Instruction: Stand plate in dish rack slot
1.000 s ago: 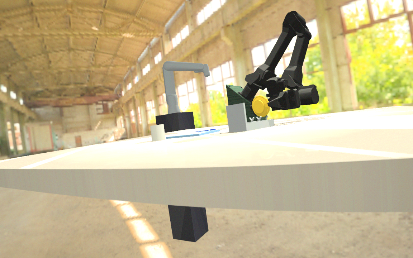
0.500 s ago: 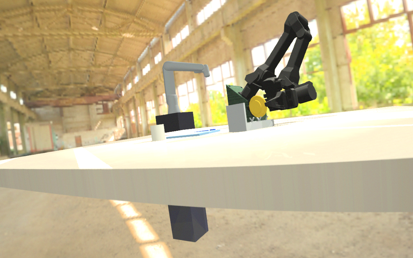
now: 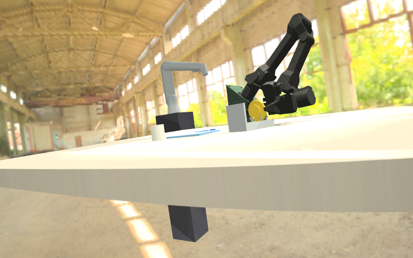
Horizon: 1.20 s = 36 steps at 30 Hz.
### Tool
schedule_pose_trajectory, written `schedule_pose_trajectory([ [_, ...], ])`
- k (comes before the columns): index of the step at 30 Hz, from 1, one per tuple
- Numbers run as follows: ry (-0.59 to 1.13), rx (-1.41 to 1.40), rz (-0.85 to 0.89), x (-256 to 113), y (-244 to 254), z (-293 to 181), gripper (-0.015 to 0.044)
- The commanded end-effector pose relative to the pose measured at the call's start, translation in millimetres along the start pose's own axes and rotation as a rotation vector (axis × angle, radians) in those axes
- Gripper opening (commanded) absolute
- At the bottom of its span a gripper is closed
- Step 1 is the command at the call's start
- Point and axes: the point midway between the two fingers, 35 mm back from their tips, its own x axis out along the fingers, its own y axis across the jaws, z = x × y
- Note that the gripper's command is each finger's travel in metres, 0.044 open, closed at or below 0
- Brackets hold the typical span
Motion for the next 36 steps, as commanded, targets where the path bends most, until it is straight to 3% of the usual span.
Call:
schedule_pose_trajectory([
  [1, 0.001, -0.006, -0.001, 0.0, -0.5, 0.1, 0.0000],
  [2, 0.001, -0.006, -0.001, 0.0, -0.5, 0.1, 0.0000],
  [17, 0.000, 0.000, 0.000, 0.0, 0.0, 0.1, 0.0394],
  [25, 0.001, -0.001, -0.002, 0.2, 1.7, 4.8, 0.0400],
  [36, 0.000, -0.021, -0.010, -2.2, 16.6, 85.7, 0.0400],
])
